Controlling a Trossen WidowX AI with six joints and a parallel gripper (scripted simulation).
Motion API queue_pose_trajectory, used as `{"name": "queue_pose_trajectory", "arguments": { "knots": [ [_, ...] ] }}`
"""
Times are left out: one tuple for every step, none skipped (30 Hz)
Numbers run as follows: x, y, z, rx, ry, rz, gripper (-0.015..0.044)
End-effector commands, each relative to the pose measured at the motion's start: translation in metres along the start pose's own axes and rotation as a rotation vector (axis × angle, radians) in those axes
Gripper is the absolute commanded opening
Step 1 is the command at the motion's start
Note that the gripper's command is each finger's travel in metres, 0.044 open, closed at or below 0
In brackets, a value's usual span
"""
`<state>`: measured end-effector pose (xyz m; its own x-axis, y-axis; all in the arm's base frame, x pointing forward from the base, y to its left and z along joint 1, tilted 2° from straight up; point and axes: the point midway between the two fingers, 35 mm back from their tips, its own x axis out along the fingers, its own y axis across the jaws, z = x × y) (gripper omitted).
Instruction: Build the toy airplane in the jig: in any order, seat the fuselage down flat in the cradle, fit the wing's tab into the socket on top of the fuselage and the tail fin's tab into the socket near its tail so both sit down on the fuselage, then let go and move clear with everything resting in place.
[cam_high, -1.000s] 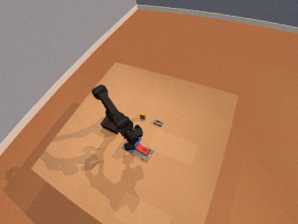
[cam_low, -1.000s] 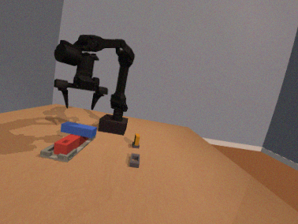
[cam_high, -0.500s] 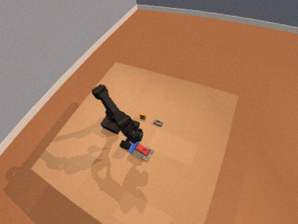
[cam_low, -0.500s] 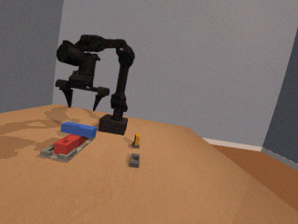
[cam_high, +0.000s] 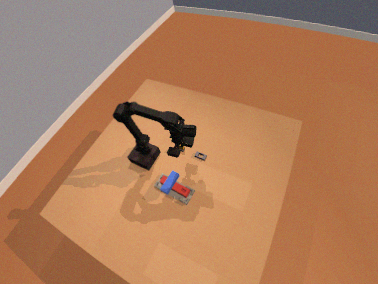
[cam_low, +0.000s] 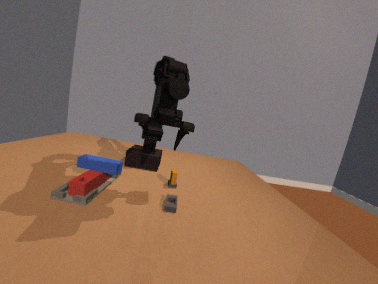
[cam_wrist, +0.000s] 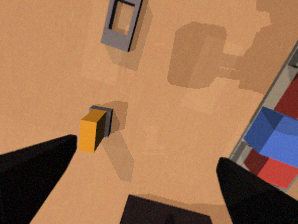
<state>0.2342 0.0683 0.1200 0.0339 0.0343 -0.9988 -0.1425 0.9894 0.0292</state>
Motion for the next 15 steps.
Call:
{"name": "queue_pose_trajectory", "arguments": {
  "knots": [
    [0.001, 0.037, -0.021, 0.015, 0.007, 0.003, 0.044],
    [0.001, 0.047, -0.027, 0.018, 0.009, 0.006, 0.044],
    [0.001, 0.056, -0.034, 0.021, 0.01, 0.008, 0.044],
    [0.001, 0.064, -0.04, 0.024, 0.012, 0.009, 0.044],
    [0.002, 0.068, -0.043, 0.026, 0.012, 0.009, 0.044],
    [0.002, 0.069, -0.044, 0.026, 0.013, 0.009, 0.044],
    [0.002, 0.069, -0.044, 0.026, 0.013, 0.009, 0.044],
    [0.002, 0.069, -0.044, 0.026, 0.013, 0.009, 0.044],
    [0.004, 0.069, -0.044, 0.026, 0.013, 0.009, 0.044],
    [0.011, 0.07, -0.044, 0.026, 0.013, 0.009, 0.044],
    [0.023, 0.07, -0.043, 0.026, 0.013, 0.009, 0.044],
    [0.038, 0.07, -0.043, 0.026, 0.013, 0.009, 0.044],
    [0.05, 0.07, -0.044, 0.026, 0.013, 0.009, 0.044],
    [0.056, 0.07, -0.045, 0.026, 0.013, 0.009, 0.044],
    [0.059, 0.07, -0.045, 0.026, 0.013, 0.009, 0.044]
  ]
}}
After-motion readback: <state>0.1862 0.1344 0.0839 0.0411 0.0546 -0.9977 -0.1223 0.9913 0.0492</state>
